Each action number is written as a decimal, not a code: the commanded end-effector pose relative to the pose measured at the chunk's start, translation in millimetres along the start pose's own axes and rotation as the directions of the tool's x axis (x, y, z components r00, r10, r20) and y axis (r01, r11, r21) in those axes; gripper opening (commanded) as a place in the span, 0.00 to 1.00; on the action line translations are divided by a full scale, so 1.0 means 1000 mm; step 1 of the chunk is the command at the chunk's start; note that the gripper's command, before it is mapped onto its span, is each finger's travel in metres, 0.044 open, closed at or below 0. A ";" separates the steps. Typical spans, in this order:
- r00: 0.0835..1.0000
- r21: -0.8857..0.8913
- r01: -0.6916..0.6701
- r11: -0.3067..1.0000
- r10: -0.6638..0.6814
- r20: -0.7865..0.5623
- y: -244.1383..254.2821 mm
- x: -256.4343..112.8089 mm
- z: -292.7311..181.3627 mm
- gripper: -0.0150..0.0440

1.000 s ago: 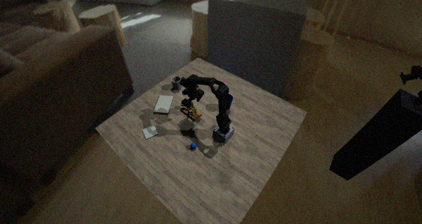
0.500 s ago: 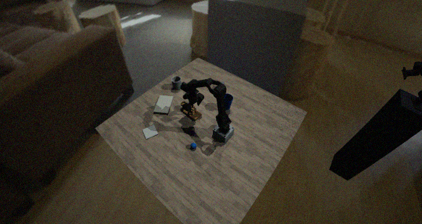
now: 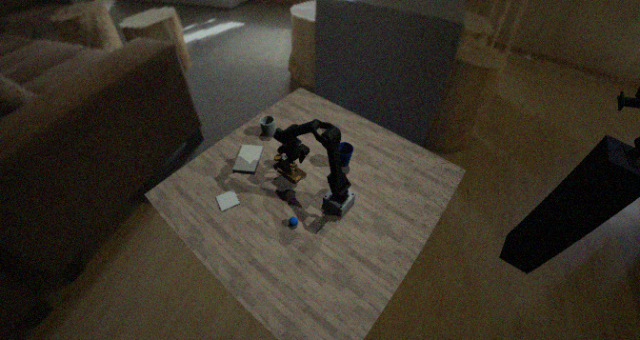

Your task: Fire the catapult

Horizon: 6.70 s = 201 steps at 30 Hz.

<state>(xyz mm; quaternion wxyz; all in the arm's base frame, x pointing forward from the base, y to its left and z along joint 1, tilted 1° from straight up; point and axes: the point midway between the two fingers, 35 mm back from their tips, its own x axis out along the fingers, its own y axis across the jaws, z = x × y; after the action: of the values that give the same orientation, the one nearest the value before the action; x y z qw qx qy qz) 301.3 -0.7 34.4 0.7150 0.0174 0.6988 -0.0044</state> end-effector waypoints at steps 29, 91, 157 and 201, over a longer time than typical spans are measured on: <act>1.000 -0.003 0.000 1.000 0.000 -0.002 0.000 0.026 -0.001 0.50; 1.000 -0.832 0.005 0.555 -0.013 -0.003 -0.105 -0.008 0.040 0.25; 1.000 -0.630 0.007 0.777 -0.013 -0.006 -0.106 -0.063 0.041 1.00; 1.000 0.747 0.007 0.665 -0.011 0.001 -0.105 -0.069 0.038 1.00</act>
<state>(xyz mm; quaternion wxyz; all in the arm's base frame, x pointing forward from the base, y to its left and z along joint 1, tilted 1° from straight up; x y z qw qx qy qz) 334.8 -109.2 100.6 0.6619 0.2691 0.6488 -0.2618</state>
